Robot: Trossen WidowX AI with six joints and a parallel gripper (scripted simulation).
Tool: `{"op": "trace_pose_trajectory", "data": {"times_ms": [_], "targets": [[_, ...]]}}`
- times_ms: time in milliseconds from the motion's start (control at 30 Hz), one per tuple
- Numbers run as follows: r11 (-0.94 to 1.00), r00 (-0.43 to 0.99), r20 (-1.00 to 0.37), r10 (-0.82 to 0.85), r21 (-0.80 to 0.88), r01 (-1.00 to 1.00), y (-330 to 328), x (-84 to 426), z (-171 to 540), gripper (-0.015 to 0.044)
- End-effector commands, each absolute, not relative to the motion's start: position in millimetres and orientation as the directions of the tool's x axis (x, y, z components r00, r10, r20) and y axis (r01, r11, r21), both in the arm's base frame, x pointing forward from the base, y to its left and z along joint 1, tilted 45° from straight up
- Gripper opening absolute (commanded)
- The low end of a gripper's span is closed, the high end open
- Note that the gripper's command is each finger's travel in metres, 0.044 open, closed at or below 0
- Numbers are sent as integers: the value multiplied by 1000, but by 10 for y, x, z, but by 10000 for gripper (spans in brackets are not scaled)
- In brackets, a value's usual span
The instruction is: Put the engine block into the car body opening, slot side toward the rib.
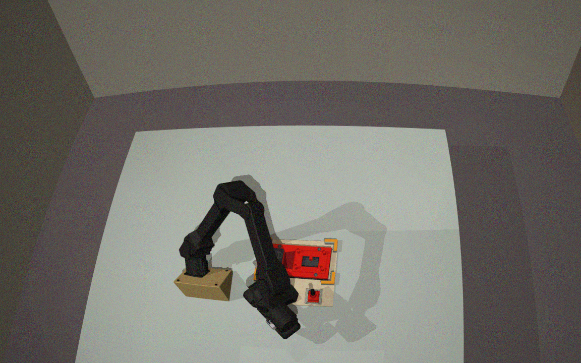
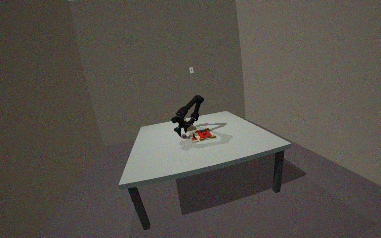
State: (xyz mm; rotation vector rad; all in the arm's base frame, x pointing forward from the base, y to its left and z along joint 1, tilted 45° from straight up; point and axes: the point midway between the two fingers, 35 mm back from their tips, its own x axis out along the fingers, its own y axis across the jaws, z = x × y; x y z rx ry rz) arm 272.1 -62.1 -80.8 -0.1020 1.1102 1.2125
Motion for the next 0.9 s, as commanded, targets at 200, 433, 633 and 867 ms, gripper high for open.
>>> {"op": "trace_pose_trajectory", "data": {"times_ms": [200, 433, 633, 867], "targets": [[410, -79, -714, 695, 485, -772, -544, 2692, -887, 361], [410, -79, -714, 695, 485, -772, -544, 2692, -887, 177], [410, -79, -714, 695, 485, -772, -544, 2692, -887, 118], [411, -78, -715, 695, 484, -772, -599, 2712, -840, 0]]}}
